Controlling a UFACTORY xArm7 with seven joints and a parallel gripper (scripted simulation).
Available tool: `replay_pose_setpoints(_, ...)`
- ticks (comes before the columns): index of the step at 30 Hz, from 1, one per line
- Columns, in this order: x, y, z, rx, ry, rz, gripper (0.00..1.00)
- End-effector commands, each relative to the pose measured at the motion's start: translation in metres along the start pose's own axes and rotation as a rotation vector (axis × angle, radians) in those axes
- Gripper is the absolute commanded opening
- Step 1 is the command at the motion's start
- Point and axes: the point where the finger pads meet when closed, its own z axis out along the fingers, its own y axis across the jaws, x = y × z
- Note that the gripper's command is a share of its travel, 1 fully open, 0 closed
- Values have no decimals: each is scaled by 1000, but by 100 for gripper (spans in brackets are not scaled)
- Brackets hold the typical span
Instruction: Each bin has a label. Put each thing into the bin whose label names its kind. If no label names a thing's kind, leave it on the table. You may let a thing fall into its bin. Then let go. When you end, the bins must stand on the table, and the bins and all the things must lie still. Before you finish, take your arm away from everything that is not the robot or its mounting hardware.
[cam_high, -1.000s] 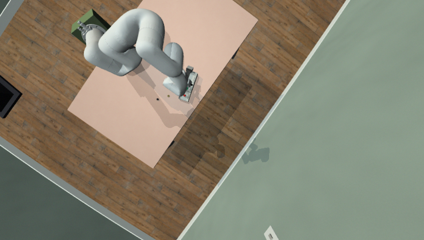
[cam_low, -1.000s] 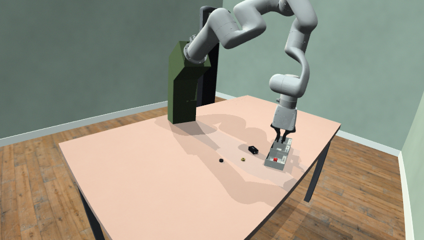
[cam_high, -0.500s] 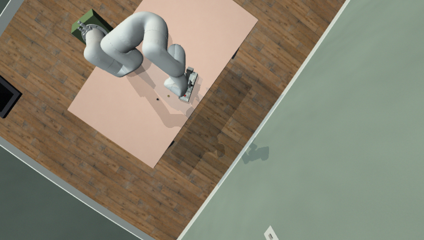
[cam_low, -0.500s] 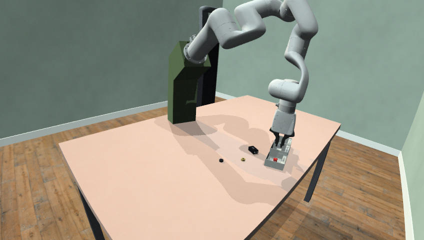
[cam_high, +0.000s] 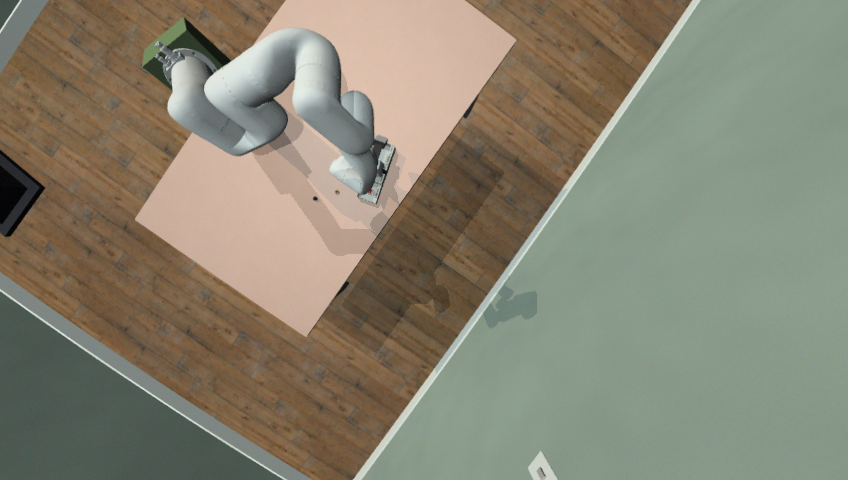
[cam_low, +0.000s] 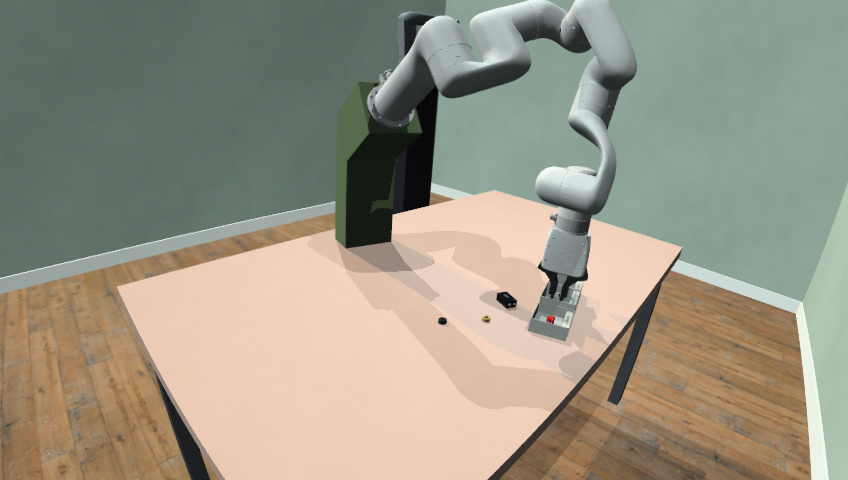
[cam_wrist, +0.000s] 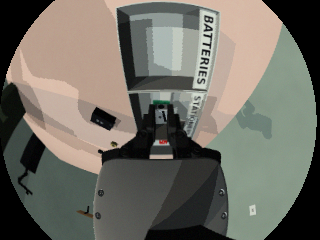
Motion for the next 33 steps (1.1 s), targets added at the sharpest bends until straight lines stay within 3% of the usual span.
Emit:
replay_pose_setpoints(1, 0, 1, 0, -1, 1, 0, 0)
replay_pose_setpoints(5, 0, 1, 0, -1, 1, 0, 0)
replay_pose_setpoints(6, 0, 1, 0, -1, 1, 0, 29)
replay_pose_setpoints(23, 0, 1, 0, -1, 1, 0, 29)
replay_pose_setpoints(33, 0, 0, -14, -1, 1, 0, 29)
